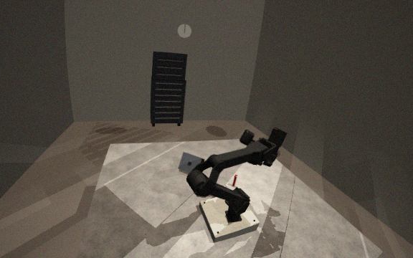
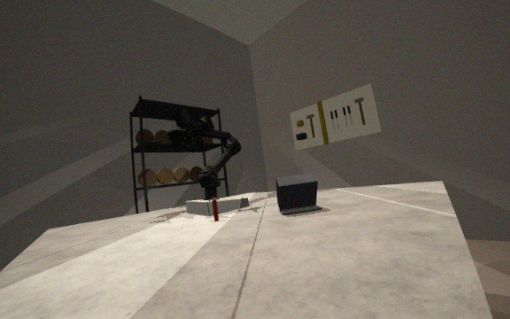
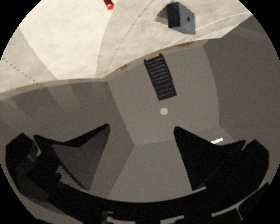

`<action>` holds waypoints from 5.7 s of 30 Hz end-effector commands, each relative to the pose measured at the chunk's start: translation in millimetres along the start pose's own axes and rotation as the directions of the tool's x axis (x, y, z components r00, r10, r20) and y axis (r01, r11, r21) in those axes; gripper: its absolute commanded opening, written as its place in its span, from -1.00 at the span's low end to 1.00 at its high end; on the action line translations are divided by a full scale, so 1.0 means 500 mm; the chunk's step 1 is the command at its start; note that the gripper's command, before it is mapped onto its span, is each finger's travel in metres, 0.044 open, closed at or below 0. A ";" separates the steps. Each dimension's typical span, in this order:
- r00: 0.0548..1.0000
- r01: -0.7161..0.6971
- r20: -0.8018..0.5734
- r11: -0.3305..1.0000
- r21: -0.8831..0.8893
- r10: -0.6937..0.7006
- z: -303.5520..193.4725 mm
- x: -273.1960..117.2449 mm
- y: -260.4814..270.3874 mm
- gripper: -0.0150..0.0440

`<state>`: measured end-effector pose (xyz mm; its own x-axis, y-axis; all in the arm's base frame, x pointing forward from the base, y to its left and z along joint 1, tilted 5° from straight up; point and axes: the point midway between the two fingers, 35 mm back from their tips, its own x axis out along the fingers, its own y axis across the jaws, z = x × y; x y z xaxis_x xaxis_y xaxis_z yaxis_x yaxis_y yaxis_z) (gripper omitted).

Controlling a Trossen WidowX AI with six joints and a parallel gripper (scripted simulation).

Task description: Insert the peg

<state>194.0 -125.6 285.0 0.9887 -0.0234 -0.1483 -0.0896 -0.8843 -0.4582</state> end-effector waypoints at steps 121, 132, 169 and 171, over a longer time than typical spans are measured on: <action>0.266 0.298 0.901 -0.918 0.262 0.343 0.349 0.215 0.109 1.00; 0.152 0.482 0.908 -0.831 0.278 0.391 0.375 0.214 0.110 1.00; 0.152 0.482 0.908 -0.831 0.277 0.391 0.468 0.231 0.151 1.00; 0.152 0.482 0.908 -0.831 0.277 0.391 0.474 0.231 0.153 1.00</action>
<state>274.7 -86.0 31.6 0.0131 0.0750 -0.9971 0.5136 0.8551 0.0710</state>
